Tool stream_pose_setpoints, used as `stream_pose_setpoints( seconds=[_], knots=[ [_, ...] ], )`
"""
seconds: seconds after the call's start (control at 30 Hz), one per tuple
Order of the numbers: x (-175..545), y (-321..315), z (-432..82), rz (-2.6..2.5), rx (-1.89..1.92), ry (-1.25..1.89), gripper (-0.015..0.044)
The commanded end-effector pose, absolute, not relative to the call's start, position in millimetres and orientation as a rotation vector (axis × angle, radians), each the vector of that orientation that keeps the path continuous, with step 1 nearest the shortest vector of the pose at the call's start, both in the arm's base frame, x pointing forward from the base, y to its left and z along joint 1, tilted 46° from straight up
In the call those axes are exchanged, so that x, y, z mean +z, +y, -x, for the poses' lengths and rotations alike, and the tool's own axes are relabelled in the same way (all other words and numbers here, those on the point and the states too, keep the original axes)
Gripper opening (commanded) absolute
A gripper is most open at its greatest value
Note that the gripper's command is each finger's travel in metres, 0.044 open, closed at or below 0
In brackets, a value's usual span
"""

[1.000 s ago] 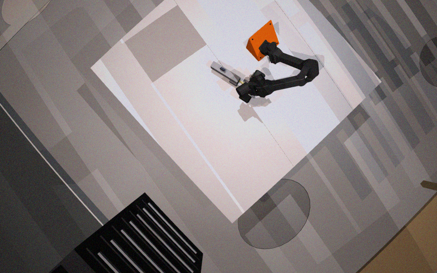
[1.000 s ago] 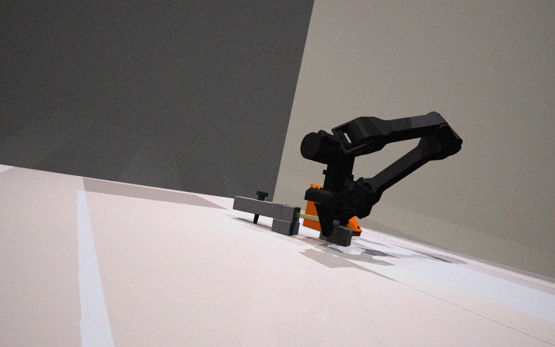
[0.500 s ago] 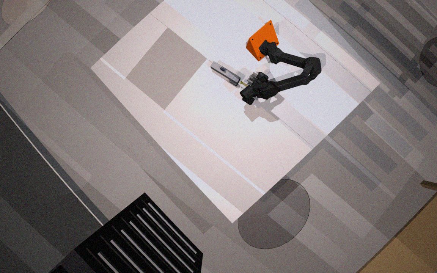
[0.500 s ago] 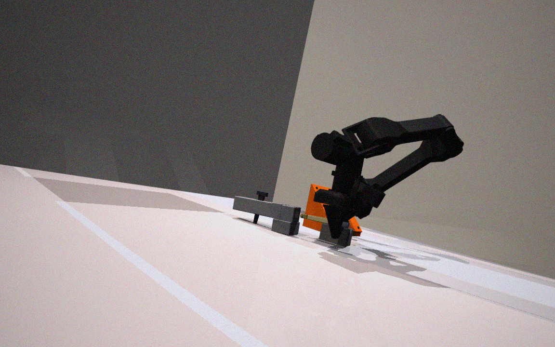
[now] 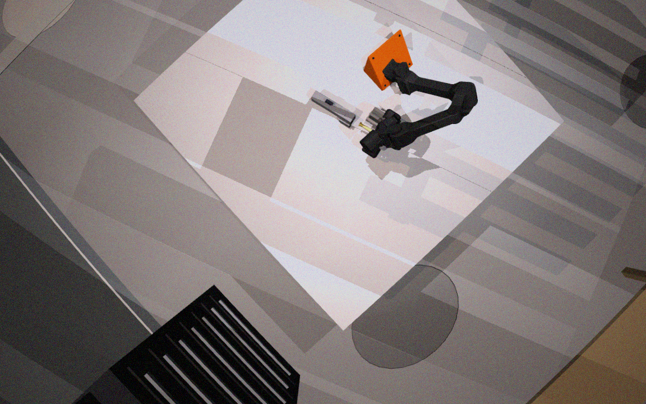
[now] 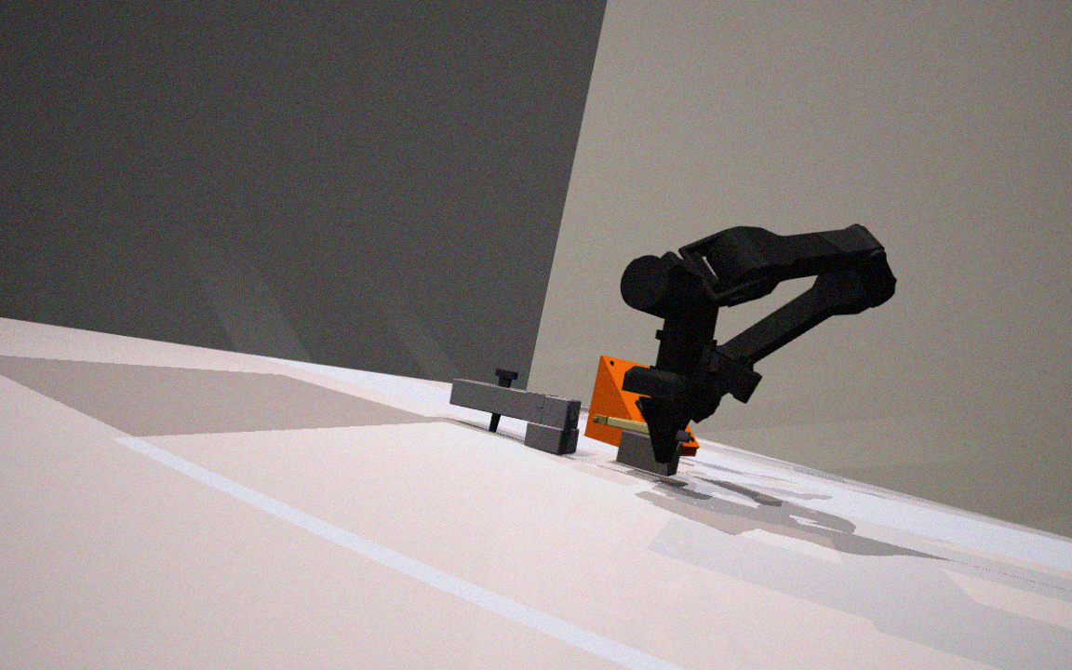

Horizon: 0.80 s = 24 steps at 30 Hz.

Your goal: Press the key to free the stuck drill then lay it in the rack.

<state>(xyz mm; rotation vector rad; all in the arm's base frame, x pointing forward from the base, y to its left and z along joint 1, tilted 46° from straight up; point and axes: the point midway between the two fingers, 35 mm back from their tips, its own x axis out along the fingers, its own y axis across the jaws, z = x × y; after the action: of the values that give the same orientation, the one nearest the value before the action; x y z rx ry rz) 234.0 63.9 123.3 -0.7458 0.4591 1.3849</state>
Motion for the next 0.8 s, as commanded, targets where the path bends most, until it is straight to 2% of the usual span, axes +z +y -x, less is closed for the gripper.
stream_pose_setpoints(
  seconds=[0.0, 0.77],
  knots=[
    [125.3, 61.5, -233.6, 0.750, 1.378, 0.455, 0.0000],
    [128.7, 55.7, -227.5, 0.750, 1.379, 0.456, 0.0000]
  ],
)
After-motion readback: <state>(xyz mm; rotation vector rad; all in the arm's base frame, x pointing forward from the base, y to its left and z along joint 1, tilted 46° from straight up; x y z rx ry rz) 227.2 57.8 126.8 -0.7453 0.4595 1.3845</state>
